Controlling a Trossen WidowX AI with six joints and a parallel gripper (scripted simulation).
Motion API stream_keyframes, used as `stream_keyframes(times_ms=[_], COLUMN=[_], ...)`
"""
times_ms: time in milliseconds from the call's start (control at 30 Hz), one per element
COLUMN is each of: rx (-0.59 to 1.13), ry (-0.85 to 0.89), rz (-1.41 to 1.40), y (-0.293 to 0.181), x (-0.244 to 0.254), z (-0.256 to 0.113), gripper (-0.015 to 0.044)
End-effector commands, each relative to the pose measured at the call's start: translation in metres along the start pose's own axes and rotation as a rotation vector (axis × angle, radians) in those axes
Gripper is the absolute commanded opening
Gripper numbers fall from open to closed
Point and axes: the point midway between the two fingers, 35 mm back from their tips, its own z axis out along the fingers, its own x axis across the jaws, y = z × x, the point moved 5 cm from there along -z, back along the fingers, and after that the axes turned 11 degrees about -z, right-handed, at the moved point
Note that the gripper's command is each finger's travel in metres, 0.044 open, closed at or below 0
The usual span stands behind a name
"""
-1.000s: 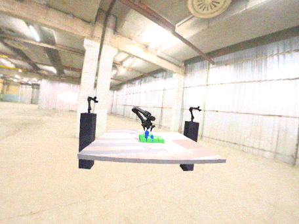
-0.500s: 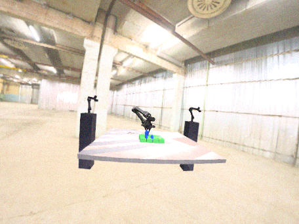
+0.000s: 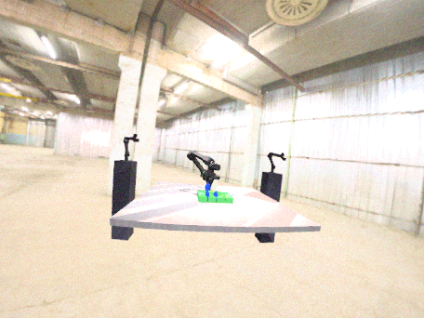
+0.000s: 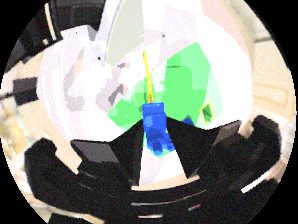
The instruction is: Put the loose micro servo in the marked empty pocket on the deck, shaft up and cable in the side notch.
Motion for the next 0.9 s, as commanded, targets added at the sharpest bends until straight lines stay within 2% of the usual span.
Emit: stream_keyframes(times_ms=[0,333,867], rx=[0.005,0.005,0.005], ry=[-0.011,-0.011,-0.012], rz=[0.008,0.008,0.009], y=[0.0,-0.002,-0.02], x=[0.002,0.003,-0.028], z=[-0.011,-0.011,-0.012], gripper=[0.0,0.0,0.0])
